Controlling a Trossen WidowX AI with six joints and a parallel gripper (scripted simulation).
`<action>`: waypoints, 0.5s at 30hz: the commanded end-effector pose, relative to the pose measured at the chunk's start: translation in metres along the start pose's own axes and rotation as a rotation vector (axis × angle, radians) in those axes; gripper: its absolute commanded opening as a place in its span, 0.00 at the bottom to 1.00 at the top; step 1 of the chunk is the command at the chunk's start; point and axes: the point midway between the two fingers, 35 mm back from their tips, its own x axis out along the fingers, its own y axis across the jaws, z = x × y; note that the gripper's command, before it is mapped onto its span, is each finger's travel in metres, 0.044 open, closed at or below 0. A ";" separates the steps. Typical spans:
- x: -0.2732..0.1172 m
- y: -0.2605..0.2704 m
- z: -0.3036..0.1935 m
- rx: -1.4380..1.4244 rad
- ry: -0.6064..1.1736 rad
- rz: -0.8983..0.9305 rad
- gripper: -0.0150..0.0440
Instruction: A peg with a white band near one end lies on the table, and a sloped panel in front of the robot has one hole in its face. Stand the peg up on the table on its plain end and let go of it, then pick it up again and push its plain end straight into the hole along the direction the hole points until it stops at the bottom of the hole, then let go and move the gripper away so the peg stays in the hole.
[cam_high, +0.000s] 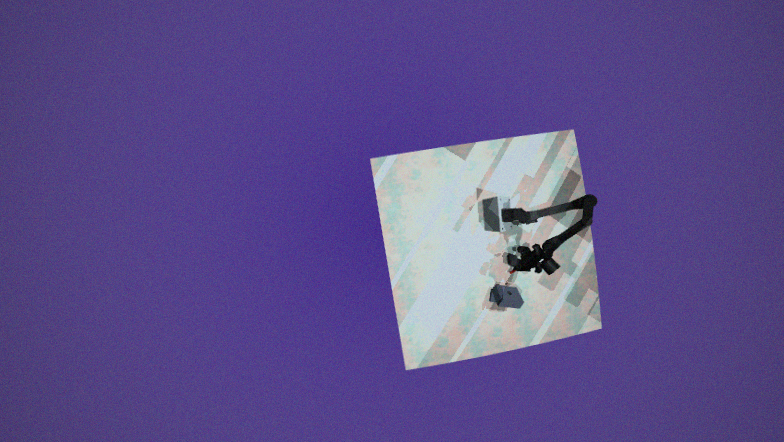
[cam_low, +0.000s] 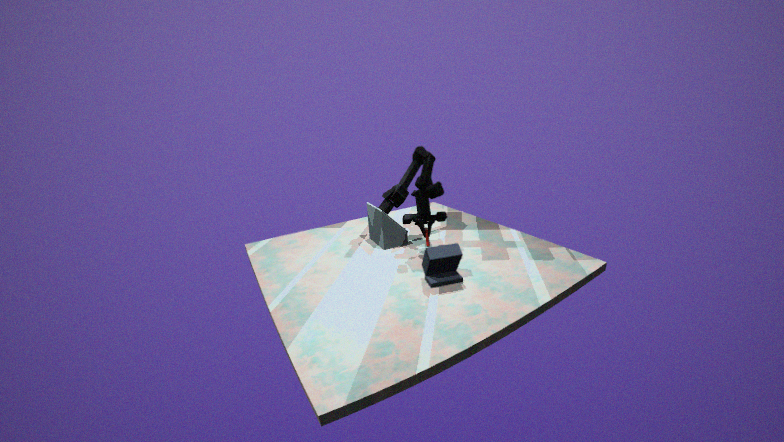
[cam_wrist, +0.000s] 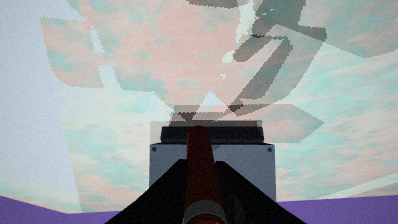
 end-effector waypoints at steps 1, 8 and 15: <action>0.000 0.001 -0.003 0.013 0.030 -0.005 0.25; 0.000 0.001 -0.008 0.033 0.079 -0.018 0.25; -0.001 0.001 -0.013 0.054 0.127 -0.035 0.25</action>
